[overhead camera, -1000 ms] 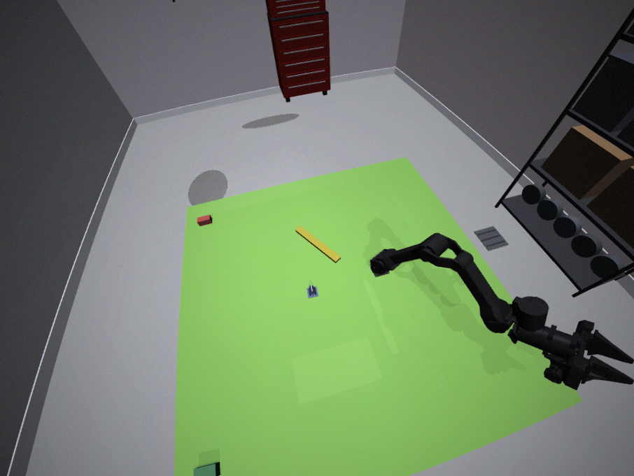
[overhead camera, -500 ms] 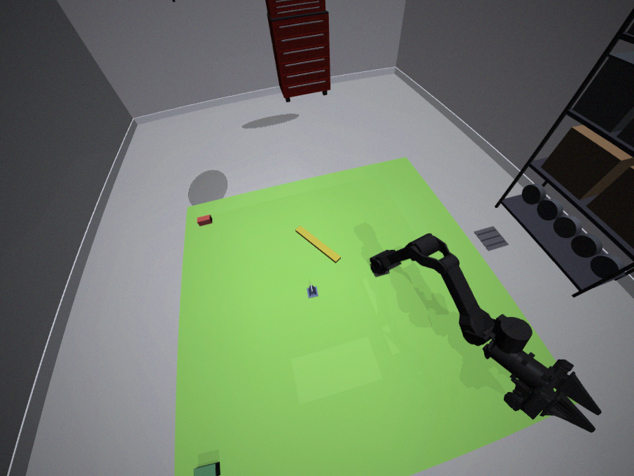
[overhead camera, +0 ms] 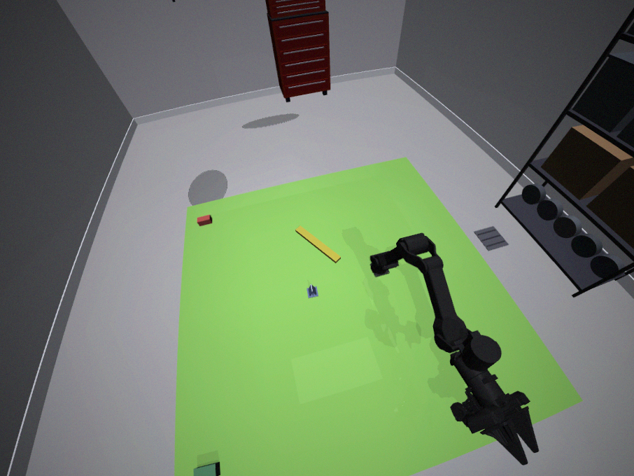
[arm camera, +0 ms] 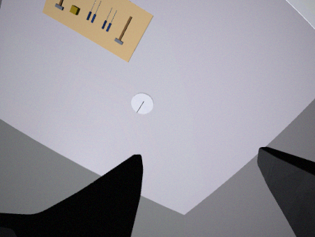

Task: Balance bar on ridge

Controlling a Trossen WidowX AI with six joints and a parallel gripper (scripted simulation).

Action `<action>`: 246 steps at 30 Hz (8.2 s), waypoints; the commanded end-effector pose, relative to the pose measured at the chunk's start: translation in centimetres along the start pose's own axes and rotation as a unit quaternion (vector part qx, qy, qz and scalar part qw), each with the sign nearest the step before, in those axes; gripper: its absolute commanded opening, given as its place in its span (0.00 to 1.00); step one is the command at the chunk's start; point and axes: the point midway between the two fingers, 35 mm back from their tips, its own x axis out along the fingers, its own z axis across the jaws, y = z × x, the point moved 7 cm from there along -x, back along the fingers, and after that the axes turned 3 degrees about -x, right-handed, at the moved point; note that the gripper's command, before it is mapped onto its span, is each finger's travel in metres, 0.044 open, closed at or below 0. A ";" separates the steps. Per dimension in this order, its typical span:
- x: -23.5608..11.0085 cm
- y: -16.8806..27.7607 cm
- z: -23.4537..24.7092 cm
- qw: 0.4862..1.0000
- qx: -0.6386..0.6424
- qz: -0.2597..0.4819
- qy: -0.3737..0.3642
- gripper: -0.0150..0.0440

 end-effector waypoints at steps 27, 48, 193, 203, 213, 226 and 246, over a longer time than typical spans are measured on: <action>-7.6 -13.6 13.7 0.943 -0.205 -0.262 -0.027 0.79; -16.0 -20.3 20.7 0.862 -0.297 -0.411 0.020 0.79; -76.8 -17.0 11.7 0.616 0.042 -0.645 0.450 0.79; -76.8 -17.0 11.7 0.616 0.042 -0.645 0.450 0.79; -76.7 -17.0 11.8 0.617 0.043 -0.646 0.447 0.51; -76.5 -15.9 12.9 0.616 0.043 -0.646 0.448 0.25; -75.4 -12.0 16.1 0.616 0.042 -0.646 0.449 0.25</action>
